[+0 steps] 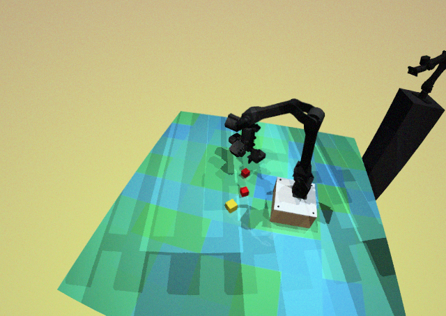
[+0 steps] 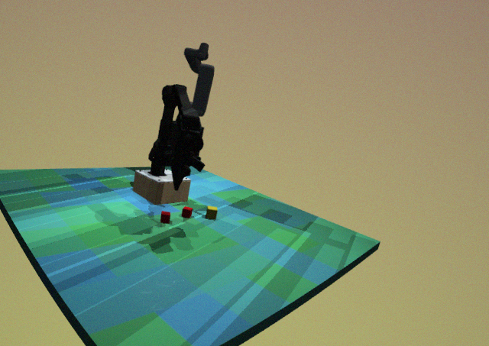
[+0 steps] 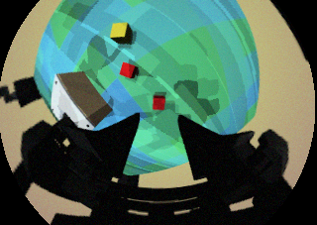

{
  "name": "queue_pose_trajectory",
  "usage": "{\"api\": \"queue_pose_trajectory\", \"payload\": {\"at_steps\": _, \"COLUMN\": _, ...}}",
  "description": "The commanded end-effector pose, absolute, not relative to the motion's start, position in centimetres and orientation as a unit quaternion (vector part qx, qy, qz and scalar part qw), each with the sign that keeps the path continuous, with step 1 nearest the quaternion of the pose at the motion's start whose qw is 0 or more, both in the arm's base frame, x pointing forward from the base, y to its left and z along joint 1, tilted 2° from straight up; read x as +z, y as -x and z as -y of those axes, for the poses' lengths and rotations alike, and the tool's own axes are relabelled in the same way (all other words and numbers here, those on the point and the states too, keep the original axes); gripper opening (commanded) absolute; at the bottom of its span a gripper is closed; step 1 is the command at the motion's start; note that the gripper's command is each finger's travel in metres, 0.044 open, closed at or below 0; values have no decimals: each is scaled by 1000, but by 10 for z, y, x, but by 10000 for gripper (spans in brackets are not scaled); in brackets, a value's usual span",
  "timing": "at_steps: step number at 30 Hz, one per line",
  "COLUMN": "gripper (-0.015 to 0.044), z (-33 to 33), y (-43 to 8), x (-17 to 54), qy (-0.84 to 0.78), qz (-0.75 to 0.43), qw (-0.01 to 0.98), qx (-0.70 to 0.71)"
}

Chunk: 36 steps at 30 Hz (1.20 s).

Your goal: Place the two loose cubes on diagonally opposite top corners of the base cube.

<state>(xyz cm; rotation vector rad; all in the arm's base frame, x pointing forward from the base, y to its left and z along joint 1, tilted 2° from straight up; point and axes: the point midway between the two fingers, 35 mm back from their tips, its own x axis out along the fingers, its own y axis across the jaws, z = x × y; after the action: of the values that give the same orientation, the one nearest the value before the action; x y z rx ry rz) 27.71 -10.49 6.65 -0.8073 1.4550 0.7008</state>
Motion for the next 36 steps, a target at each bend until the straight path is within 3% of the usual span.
{"api": "queue_pose_trajectory", "payload": {"at_steps": 1, "gripper": 265, "z": 127, "y": -270, "x": 61, "qy": 330, "qz": -634, "qw": 624, "qx": 316}}
{"api": "queue_pose_trajectory", "payload": {"at_steps": 5, "gripper": 265, "z": 128, "y": -270, "x": 59, "qy": 329, "qz": -634, "qw": 625, "qx": 316}}
{"api": "queue_pose_trajectory", "payload": {"at_steps": 11, "gripper": 265, "z": 130, "y": -270, "x": 1, "qy": 329, "qz": -634, "qw": 624, "qx": 316}}
{"api": "queue_pose_trajectory", "payload": {"at_steps": 36, "gripper": 265, "z": 130, "y": -270, "x": -30, "qy": 329, "qz": -634, "qw": 624, "qx": 316}}
